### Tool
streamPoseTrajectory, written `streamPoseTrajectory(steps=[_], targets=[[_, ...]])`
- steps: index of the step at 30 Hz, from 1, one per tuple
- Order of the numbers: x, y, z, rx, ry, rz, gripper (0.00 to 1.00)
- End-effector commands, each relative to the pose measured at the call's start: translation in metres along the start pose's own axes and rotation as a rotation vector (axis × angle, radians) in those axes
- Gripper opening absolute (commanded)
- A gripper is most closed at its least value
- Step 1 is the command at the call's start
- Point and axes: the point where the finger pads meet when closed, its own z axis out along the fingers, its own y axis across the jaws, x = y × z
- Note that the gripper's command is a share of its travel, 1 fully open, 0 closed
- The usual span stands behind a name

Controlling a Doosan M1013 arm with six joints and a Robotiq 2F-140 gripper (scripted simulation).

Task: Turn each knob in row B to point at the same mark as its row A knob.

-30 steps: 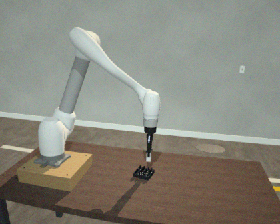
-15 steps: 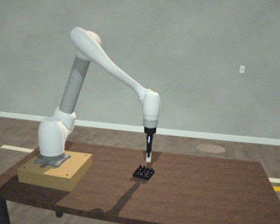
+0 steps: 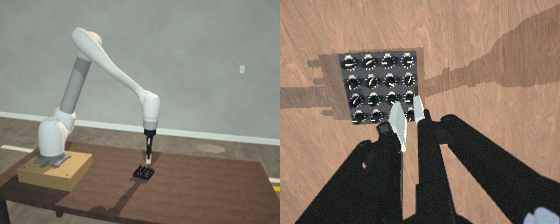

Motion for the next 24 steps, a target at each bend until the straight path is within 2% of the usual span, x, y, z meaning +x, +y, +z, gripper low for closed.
streamPoseTrajectory(steps=[1, 24], targets=[[0.000, 0.000, 0.004, 0.000, 0.000, 0.000, 0.12], [0.000, 0.000, 0.025, 0.000, 0.000, 0.000, 0.12]])
